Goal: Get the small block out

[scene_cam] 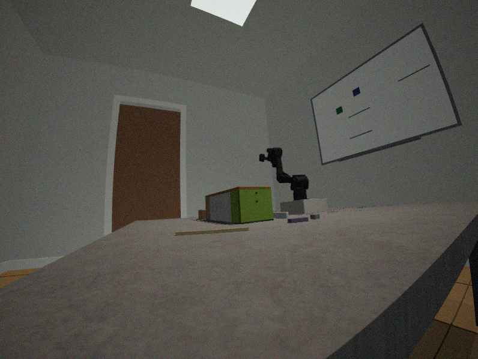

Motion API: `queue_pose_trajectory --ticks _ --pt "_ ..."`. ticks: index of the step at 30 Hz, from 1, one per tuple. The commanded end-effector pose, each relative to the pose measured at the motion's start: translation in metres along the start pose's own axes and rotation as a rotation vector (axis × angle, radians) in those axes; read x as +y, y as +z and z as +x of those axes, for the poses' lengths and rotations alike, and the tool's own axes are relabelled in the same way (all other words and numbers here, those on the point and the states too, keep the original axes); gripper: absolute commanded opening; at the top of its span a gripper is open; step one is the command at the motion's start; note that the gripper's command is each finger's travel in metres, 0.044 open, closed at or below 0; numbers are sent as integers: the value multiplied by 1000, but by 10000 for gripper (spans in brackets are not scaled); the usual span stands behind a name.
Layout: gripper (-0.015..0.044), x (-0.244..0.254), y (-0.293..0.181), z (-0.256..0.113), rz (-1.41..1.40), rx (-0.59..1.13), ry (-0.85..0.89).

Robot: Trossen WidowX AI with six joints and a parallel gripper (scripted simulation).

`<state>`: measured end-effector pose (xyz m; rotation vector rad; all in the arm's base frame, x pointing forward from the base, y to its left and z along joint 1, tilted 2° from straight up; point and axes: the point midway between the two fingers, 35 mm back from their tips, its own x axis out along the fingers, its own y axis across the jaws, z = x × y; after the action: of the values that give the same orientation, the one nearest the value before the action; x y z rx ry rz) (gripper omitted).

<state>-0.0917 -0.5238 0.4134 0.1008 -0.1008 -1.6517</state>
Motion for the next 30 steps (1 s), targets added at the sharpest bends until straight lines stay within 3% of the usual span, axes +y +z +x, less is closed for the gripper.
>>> queue_pose_trajectory --ticks 1,12,18,30 --pt "400 -1 3 -1 5 -8 -2" --pt "400 -38 150 -96 308 -490 -16" --pt "400 -40 192 -141 395 -656 31" --pt "400 -14 293 -315 576 -1134 336"
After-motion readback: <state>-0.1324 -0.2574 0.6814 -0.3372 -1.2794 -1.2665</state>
